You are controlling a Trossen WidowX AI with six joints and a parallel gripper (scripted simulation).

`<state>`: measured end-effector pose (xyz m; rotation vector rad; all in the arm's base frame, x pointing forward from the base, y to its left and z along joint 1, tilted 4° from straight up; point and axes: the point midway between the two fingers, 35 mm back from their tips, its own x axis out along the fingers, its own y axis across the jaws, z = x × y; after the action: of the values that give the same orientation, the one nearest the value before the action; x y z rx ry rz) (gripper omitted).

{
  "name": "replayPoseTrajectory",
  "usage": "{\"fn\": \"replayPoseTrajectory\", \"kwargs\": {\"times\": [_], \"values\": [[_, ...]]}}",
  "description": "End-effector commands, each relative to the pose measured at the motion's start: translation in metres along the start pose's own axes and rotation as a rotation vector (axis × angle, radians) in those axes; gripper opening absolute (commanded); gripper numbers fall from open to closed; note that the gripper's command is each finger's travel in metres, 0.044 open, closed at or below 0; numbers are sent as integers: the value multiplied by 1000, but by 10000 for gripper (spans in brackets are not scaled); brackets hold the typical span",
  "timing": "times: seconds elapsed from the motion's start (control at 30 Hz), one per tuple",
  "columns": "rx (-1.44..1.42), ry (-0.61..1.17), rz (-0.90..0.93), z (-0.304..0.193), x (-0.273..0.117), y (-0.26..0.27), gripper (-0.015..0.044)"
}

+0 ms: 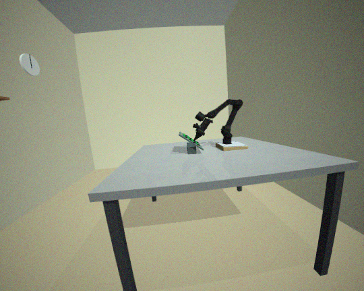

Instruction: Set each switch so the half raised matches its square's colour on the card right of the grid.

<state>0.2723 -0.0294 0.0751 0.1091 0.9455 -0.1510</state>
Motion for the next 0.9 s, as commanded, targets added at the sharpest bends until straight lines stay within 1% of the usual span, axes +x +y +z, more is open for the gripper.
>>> {"fn": "replayPoseTrajectory", "kwargs": {"times": [0.0,0.87], "values": [[1,-1,-2,0,0,0,0],[1,-1,-2,0,3,0,0]]}}
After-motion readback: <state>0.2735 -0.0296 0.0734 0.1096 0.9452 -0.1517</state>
